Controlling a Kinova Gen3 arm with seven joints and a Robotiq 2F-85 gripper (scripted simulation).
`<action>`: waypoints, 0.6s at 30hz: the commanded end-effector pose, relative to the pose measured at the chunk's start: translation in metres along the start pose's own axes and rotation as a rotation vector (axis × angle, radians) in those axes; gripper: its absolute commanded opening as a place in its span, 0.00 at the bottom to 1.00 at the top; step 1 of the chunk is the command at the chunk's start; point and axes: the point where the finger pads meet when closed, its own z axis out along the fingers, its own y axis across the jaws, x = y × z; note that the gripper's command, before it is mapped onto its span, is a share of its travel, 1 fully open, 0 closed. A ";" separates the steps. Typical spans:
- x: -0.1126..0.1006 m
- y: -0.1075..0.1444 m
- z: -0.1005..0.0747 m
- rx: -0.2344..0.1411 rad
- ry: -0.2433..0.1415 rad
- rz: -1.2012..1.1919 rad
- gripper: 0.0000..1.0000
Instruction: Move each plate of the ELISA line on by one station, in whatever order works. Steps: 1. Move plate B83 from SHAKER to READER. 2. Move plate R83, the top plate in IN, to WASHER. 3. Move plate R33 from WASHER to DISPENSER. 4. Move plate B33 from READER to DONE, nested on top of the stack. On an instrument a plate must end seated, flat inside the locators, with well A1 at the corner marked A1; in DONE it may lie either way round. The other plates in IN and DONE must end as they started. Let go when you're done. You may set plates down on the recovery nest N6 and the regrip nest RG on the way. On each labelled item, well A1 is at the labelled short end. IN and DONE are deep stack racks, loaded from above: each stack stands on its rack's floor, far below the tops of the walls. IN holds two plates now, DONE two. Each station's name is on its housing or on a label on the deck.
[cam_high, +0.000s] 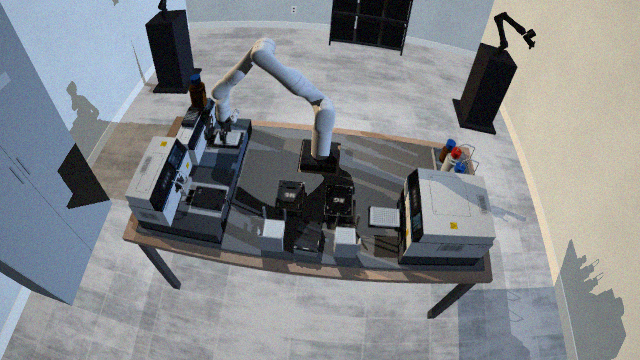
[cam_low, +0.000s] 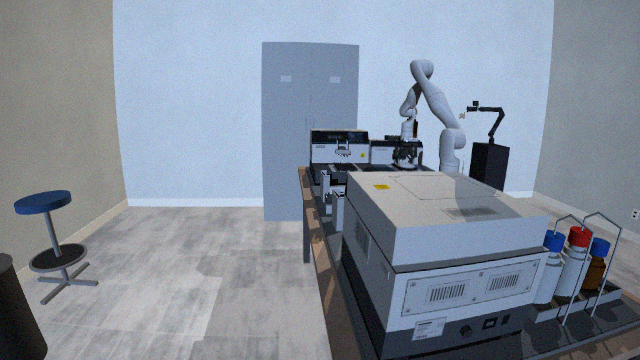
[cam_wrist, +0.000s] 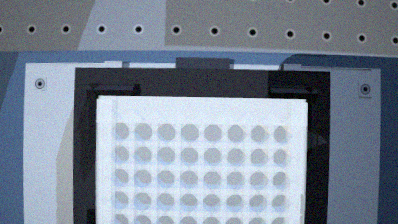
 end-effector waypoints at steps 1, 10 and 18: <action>-0.001 0.000 -0.001 0.000 -0.002 0.000 1.00; -0.001 0.000 -0.001 0.000 -0.002 0.000 1.00; 0.000 0.000 -0.006 0.000 -0.002 0.000 1.00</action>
